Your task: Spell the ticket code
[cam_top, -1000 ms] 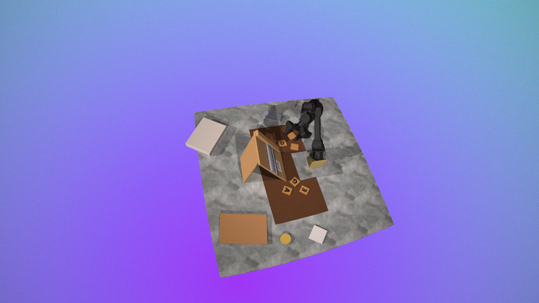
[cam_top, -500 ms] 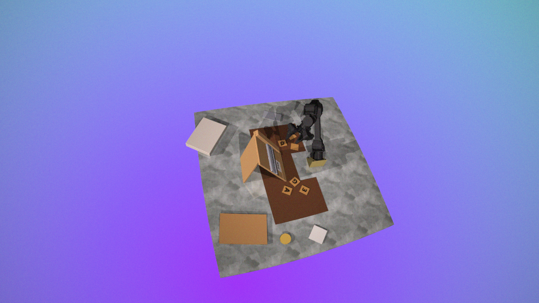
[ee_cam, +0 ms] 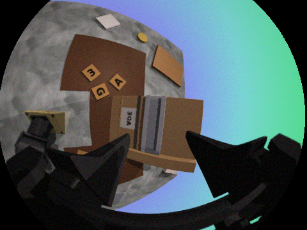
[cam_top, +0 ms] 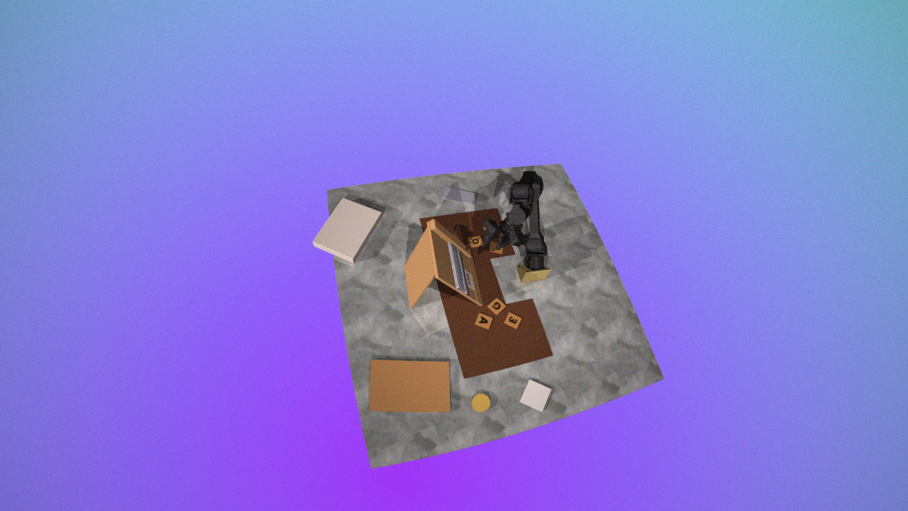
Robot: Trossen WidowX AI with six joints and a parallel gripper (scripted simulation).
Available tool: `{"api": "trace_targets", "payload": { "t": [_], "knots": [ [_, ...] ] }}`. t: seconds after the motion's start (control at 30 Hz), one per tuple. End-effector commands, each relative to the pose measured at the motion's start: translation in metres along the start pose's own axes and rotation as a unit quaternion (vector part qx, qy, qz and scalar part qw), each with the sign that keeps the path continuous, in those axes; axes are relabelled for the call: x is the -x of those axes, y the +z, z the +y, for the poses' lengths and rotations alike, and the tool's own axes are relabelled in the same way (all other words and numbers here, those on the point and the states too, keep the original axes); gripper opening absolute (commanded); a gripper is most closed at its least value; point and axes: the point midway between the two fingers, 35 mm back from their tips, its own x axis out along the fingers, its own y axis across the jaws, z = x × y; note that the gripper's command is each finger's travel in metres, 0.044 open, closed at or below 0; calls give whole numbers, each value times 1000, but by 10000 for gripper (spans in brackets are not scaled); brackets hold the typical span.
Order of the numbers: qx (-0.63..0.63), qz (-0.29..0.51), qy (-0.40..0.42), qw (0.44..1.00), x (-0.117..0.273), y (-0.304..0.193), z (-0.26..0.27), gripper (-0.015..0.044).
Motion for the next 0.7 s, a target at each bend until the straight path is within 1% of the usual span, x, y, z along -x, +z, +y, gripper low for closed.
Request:
{"api": "trace_targets", "payload": {
  "t": [0.0, 0.23, 0.47, 0.53, 0.67],
  "knots": [
    [74, 8, 62, 995, -46, 32, 4, 340],
    [227, -6, 182, 957, -142, 88, 33, 340],
    [360, -52, 293, 884, -233, 126, 94, 340],
    [371, -58, 303, 876, -241, 126, 100, 340],
    [371, -58, 303, 876, -241, 126, 100, 340]
  ]
}}
